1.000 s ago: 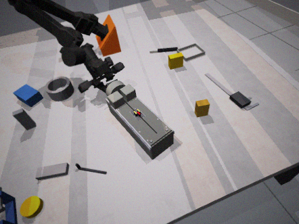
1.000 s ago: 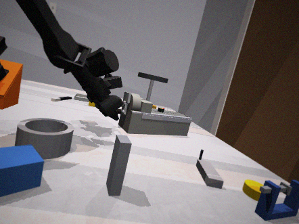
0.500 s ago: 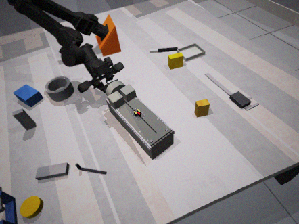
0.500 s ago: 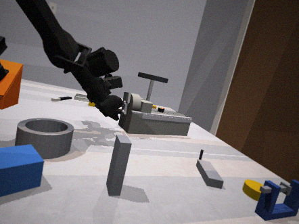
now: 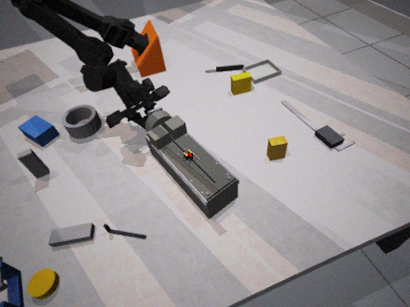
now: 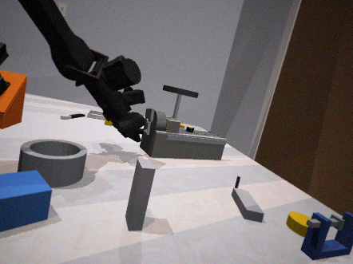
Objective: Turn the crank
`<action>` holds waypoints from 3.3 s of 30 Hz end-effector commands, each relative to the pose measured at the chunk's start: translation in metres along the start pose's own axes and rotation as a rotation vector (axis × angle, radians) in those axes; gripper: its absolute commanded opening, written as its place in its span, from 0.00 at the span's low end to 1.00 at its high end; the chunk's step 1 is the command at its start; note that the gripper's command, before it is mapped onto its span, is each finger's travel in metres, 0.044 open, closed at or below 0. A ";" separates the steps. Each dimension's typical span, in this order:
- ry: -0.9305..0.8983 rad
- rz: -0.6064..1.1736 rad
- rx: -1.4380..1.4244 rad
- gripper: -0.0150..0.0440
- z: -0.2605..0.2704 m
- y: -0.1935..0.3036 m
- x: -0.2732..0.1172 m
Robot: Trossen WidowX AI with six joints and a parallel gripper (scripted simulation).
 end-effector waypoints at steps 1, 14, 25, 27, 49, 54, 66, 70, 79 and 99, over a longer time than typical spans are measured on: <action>0.024 0.005 0.006 0.25 -0.007 0.001 -0.002; 0.024 0.005 0.006 0.25 -0.009 0.000 -0.003; 0.024 0.005 0.006 0.25 -0.012 0.000 -0.004; 0.024 0.005 0.006 0.25 -0.012 0.000 -0.005; 0.024 0.005 0.006 0.25 -0.019 -0.003 -0.010; 0.024 0.005 0.006 0.25 -0.021 -0.005 -0.012; 0.024 0.005 0.006 0.25 -0.026 -0.011 -0.020; 0.024 0.005 0.007 0.25 -0.027 -0.015 -0.024; 0.023 0.004 0.007 0.25 -0.025 -0.025 -0.033; 0.022 0.004 0.008 0.25 -0.007 -0.041 -0.044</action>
Point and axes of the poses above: the point midway between the two fingers, 35 mm back from their tips, its own x axis out along the fingers, its own z axis across the jaws, y = z × x, the point moved 10 cm from there along -x, back along the fingers, and after that the axes turned 15 degrees about -x, right-handed, at the moved point
